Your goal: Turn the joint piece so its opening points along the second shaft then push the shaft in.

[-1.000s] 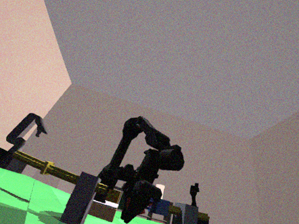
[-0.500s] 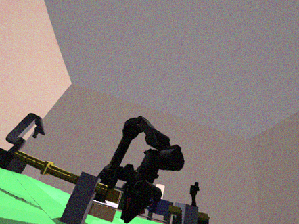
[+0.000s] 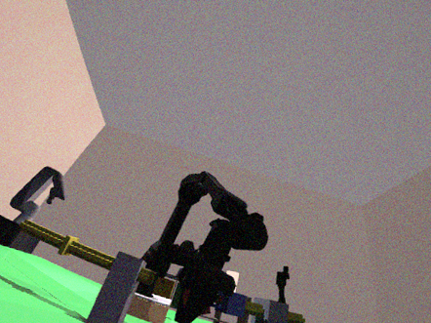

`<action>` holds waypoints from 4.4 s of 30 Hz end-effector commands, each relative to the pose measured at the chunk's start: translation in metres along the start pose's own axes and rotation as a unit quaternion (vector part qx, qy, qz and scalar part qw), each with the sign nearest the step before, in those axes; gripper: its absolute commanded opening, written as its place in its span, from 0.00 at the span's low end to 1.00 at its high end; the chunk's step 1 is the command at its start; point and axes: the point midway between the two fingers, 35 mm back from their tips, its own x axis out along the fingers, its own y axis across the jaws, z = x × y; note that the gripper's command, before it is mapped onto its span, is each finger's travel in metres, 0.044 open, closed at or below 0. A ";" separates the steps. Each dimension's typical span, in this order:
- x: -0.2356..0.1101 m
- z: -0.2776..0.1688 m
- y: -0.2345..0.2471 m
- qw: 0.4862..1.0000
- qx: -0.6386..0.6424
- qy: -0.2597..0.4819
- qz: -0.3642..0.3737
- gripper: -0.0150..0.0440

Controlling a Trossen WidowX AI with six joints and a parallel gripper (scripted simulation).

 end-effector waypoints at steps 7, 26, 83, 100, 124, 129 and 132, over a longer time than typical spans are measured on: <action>0.000 0.000 0.000 1.000 0.002 -0.003 0.000 0.25; 0.000 0.000 0.000 1.000 0.001 -0.003 0.000 0.25; 0.000 0.000 0.000 1.000 -0.003 -0.001 0.000 0.48; 0.000 0.000 0.000 1.000 -0.003 -0.001 0.000 1.00; -0.028 0.010 0.000 0.974 -0.002 0.226 0.007 1.00; -0.028 0.010 0.000 0.974 -0.002 0.226 0.007 1.00; -0.028 0.010 0.000 0.974 -0.002 0.226 0.007 1.00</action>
